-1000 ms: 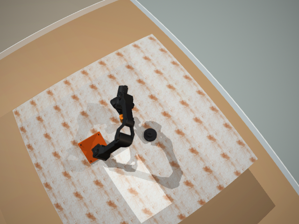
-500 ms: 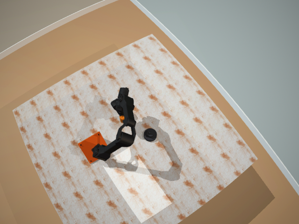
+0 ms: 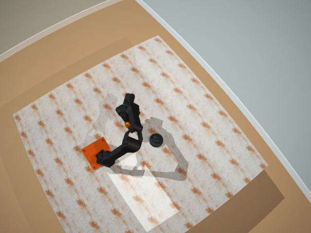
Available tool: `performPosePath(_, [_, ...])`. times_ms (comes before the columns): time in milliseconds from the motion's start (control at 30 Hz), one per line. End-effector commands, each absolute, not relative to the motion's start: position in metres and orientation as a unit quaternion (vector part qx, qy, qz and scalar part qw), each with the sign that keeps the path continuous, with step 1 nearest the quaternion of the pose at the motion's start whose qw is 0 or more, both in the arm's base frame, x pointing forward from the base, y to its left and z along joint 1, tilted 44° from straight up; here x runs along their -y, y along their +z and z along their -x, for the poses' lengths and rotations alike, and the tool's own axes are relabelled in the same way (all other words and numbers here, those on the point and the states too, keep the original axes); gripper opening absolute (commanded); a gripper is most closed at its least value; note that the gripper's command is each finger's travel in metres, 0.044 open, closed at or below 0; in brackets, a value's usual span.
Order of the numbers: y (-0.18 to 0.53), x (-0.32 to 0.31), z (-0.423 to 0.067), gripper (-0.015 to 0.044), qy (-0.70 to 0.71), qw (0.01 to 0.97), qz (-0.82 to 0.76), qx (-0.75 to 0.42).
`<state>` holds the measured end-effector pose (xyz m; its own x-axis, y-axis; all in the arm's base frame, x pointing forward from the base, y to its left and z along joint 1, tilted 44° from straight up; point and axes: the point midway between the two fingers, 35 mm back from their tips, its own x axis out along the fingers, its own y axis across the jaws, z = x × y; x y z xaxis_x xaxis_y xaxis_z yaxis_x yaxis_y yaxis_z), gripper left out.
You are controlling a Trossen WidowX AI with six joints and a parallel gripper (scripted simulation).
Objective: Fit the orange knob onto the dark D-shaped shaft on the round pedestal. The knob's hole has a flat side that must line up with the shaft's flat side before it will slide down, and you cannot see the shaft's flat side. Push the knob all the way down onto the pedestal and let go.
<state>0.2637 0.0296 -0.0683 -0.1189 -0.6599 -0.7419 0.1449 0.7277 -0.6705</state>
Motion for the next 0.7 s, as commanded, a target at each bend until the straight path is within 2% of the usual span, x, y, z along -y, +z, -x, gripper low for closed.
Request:
performPosePath(0, [-0.0726, -0.0246, -0.2595, 0.0414, -0.317, 0.632, 0.195, -0.680])
performPosePath(300, [-0.0726, -0.0246, -0.2595, 0.0177, -0.317, 0.632, 0.195, -0.680])
performPosePath(533, [-0.0726, -0.0246, -0.2595, 0.0131, -0.317, 0.632, 0.195, -0.680])
performPosePath(667, [-0.0677, -0.0304, -0.2625, 0.0026, -0.317, 0.632, 0.195, -0.680])
